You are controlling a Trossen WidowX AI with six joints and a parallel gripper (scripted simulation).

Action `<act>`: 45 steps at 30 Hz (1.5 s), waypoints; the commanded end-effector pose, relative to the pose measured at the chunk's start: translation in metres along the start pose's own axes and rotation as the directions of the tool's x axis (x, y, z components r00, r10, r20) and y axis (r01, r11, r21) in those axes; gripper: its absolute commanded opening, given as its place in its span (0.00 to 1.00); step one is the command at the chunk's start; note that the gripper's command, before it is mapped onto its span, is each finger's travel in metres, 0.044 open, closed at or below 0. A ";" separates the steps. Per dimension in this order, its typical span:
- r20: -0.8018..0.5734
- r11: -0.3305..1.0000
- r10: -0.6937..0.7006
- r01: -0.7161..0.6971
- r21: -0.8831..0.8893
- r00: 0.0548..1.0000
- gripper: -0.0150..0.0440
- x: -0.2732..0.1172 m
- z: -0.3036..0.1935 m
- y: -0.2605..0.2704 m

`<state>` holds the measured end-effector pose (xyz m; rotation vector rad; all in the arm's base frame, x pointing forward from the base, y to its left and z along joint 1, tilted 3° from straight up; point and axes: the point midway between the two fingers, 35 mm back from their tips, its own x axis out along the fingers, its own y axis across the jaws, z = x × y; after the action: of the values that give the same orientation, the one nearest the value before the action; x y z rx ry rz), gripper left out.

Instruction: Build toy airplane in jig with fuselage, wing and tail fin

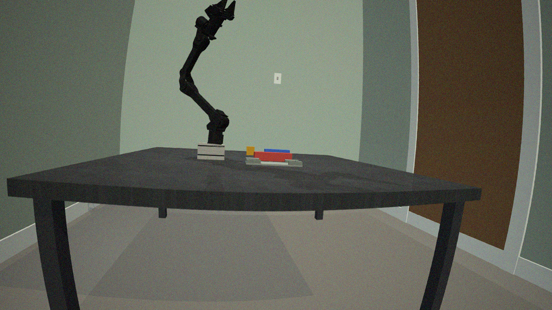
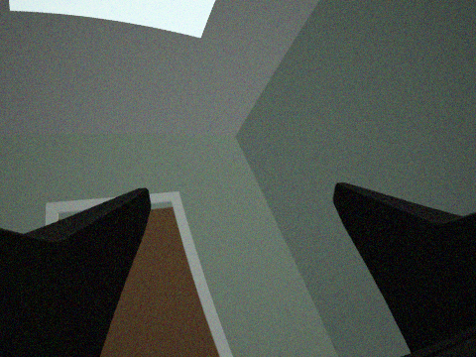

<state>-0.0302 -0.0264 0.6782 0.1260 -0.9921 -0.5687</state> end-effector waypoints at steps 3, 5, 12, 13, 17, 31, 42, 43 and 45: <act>-0.282 0.999 0.003 -0.016 -0.045 0.959 1.00 0.035 -0.102 -0.007; -0.365 0.998 0.005 -0.027 -0.055 0.931 1.00 0.040 -0.134 -0.008; -0.639 0.993 0.009 -0.085 -0.088 0.769 1.00 0.040 -0.248 -0.010; -0.674 0.991 0.009 -0.095 -0.091 0.739 1.00 0.037 -0.264 -0.010; -0.803 0.985 0.007 -0.143 -0.098 0.596 1.00 0.020 -0.328 -0.009; -0.994 0.937 -0.067 -0.349 -0.031 -0.089 1.00 -0.120 -0.508 -0.010; -0.725 0.869 -0.247 -0.478 0.128 -0.643 1.00 -0.287 -0.560 -0.031; -0.680 0.862 -0.269 -0.485 0.145 -0.682 1.00 -0.302 -0.559 -0.035; -0.618 0.854 -0.298 -0.493 0.168 -0.727 1.00 -0.322 -0.557 -0.040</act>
<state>0.3030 0.0039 0.1498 0.0489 1.2961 -0.0387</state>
